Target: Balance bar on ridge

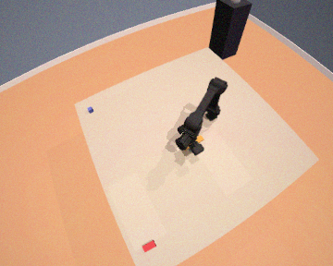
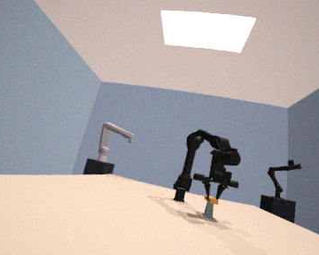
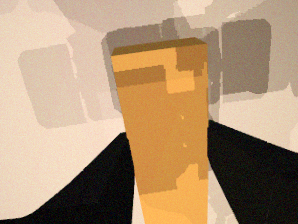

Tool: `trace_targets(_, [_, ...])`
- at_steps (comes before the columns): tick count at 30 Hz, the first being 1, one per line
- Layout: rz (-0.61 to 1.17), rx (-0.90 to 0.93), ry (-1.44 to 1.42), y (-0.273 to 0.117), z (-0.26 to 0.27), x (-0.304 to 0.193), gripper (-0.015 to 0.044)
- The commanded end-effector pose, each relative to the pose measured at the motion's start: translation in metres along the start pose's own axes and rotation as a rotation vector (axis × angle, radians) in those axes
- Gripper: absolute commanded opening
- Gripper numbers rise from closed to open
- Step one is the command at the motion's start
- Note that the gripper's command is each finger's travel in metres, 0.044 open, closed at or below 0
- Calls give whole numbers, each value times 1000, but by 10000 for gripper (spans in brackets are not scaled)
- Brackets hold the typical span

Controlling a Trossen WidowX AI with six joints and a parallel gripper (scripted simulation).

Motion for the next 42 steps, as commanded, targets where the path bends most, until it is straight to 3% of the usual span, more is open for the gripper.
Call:
trace_targets(1, [1, 4, 0, 1, 0, 0, 0])
trace_targets(42, [1, 3, 0, 4, 0, 0, 0])
Point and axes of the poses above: the point midway between the two fingers, 35 mm back from their tips, its own y axis out along the fingers, its own z axis across the jaws, x = y × z, the point moved 7 cm from there along -y, back along the fingers, and after that the axes turned 8 degrees about y, right-handed, at the moved point
